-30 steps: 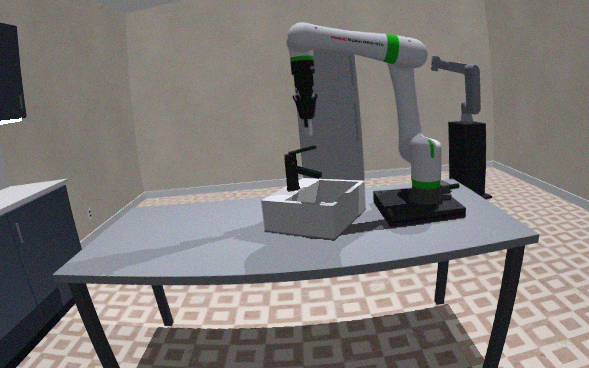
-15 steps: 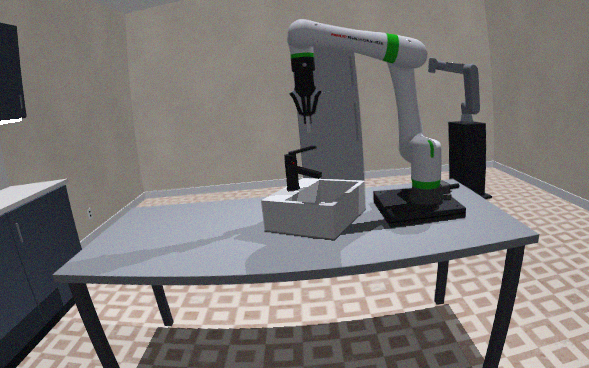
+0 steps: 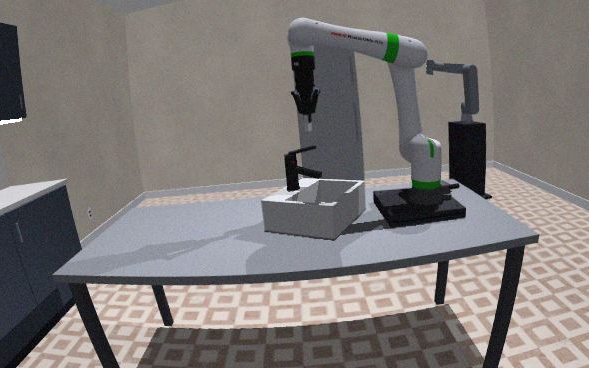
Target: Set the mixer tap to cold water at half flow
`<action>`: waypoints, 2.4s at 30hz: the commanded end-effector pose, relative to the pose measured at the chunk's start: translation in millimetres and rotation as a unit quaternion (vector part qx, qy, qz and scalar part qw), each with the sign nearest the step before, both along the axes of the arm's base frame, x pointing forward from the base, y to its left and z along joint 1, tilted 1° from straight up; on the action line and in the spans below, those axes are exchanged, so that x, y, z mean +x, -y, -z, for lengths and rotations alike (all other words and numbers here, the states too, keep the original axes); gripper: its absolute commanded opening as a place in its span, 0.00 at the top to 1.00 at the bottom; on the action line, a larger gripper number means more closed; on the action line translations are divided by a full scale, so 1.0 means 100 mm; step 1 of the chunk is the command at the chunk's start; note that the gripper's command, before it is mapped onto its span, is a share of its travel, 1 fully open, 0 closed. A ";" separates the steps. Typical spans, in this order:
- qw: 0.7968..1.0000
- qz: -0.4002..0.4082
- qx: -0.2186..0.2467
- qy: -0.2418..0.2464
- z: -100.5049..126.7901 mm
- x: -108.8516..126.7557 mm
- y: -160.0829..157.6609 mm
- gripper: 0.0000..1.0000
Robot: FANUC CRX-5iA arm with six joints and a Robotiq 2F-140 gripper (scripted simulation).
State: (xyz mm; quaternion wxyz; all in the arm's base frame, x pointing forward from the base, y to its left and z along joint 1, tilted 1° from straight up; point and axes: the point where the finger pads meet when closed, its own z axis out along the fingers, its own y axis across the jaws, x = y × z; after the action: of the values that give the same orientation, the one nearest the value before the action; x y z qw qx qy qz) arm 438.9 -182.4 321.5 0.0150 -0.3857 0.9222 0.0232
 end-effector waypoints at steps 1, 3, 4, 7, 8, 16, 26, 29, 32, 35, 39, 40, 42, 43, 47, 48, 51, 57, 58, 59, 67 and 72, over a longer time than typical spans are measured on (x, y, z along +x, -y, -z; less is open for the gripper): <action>0.990 0.139 -0.007 -0.010 0.00 0.00 0.00 0.60; 0.982 0.186 -0.008 -0.013 0.00 0.00 0.00 0.60; 0.978 0.210 -0.009 -0.015 0.00 0.00 0.00 0.60; 0.960 0.280 -0.012 -0.020 0.00 0.00 0.00 0.60; 0.953 0.303 -0.014 -0.022 0.00 0.00 0.00 0.60; 0.937 0.347 -0.018 -0.025 0.00 0.00 0.00 0.60; 0.937 0.347 -0.018 -0.025 0.00 0.00 0.00 0.60; 0.937 0.347 -0.018 -0.025 0.00 0.00 0.00 0.60; 0.937 0.347 -0.018 -0.025 0.00 0.00 0.00 0.60; 0.937 0.347 -0.018 -0.025 0.00 0.00 0.00 0.60; 0.937 0.347 -0.018 -0.025 0.00 0.00 0.00 0.60; 0.937 0.347 -0.018 -0.025 0.00 0.00 0.00 0.60; 0.937 0.347 -0.018 -0.025 0.01 0.00 0.00 0.60; 0.937 0.347 -0.018 -0.025 0.01 0.00 0.00 0.60; 0.937 0.347 -0.018 -0.025 0.02 0.00 0.00 0.60; 0.937 0.347 -0.018 -0.025 0.03 0.00 0.00 0.60; 0.937 0.347 -0.018 -0.025 0.05 0.00 0.00 0.60; 0.937 0.347 -0.018 -0.025 0.11 0.00 0.00 0.60; 0.937 0.347 -0.018 -0.025 0.13 0.00 0.00 0.60; 0.937 0.347 -0.018 -0.025 0.14 0.00 0.00 0.60; 0.937 0.347 -0.018 -0.025 0.23 0.00 -0.01 0.60; 0.937 0.347 -0.018 -0.025 0.32 0.00 -0.01 0.60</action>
State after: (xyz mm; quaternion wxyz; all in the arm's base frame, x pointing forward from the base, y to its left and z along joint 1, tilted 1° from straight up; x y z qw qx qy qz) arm 438.5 -181.5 292.5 -0.0086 -0.0414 0.9991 0.0095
